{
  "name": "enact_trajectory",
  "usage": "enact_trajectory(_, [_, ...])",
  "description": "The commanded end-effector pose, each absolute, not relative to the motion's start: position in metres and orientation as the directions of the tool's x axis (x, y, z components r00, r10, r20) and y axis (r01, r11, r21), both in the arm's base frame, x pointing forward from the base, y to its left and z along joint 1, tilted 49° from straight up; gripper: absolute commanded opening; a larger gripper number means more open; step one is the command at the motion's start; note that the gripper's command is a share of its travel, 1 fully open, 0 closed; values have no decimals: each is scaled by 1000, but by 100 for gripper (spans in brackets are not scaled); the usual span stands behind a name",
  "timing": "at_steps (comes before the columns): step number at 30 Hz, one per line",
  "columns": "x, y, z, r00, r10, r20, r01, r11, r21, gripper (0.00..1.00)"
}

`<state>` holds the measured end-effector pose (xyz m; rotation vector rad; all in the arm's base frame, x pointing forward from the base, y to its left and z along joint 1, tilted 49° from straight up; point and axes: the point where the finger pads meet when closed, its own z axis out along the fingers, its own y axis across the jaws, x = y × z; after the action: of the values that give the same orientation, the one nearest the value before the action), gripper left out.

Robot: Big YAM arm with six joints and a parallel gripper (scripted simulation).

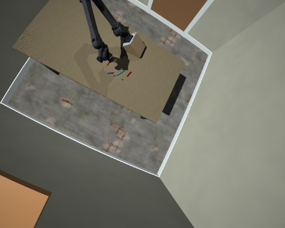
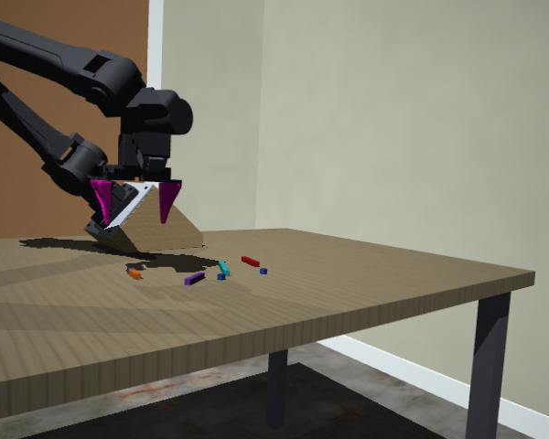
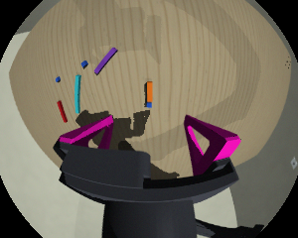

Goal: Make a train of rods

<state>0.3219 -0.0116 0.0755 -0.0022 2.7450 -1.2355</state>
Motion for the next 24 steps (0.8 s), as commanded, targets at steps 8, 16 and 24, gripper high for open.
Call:
enact_trajectory(8, [348, 2, 81, -976, -9, -219, 154, 682, -715, 100])
enact_trajectory(16, [366, 13, 68, -932, 112, -345, 327, 673, -664, 100])
enact_trajectory(24, [383, 22, 54, -865, 220, -450, 475, 645, -599, 100])
